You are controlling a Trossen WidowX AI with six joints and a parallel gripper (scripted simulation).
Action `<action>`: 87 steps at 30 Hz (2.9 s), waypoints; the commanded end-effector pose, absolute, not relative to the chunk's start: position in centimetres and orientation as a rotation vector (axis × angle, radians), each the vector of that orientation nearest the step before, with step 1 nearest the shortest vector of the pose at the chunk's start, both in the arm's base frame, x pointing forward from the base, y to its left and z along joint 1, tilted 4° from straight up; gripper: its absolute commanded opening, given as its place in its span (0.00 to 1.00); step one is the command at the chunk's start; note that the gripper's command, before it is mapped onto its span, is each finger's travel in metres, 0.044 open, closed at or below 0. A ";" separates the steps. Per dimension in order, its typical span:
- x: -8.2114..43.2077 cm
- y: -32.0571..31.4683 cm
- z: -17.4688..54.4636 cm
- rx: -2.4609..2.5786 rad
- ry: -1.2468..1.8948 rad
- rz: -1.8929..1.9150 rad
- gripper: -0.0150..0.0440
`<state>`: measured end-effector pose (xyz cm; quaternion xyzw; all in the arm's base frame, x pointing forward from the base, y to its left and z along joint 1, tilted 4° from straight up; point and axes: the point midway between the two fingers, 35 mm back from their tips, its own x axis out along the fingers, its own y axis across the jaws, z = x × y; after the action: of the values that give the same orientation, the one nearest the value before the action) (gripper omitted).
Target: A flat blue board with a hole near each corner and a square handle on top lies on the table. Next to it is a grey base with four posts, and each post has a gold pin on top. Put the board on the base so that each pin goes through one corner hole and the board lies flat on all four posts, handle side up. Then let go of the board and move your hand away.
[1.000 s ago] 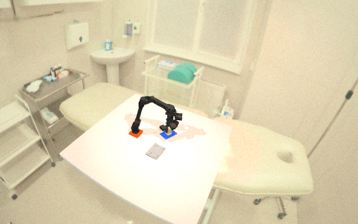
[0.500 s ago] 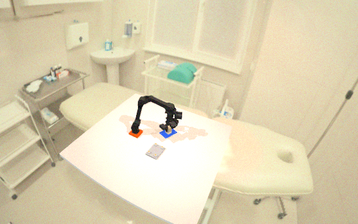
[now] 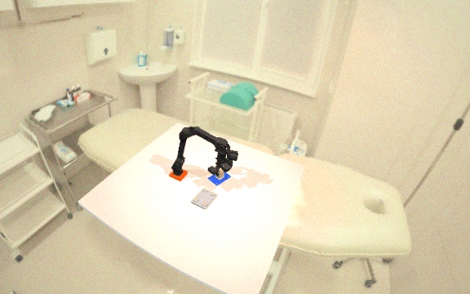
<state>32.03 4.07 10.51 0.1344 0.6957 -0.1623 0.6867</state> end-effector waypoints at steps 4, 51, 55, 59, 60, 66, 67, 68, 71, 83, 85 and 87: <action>32.0 2.0 10.6 0.269 1.562 -0.340 0.25; 29.3 -10.0 11.3 0.089 1.586 -0.180 0.25; 28.8 -10.9 11.3 0.073 1.588 -0.166 0.25; 28.4 -11.8 11.4 0.057 1.591 -0.152 0.25; 28.2 -12.0 11.4 0.053 1.591 -0.149 0.25; 28.3 -11.9 11.4 0.059 1.592 -0.150 0.25; 28.4 -11.8 11.4 0.063 1.592 -0.151 0.25; 28.4 -11.8 11.4 0.063 1.592 -0.151 0.25; 28.4 -11.8 11.4 0.063 1.592 -0.151 0.25; 28.1 -12.3 10.7 0.054 1.593 -0.143 0.25; 28.0 -12.4 10.5 0.051 1.593 -0.140 0.25; 28.0 -12.6 10.3 0.048 1.594 -0.138 0.25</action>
<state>28.15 -12.25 10.69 0.0242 0.7141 -0.0645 0.6966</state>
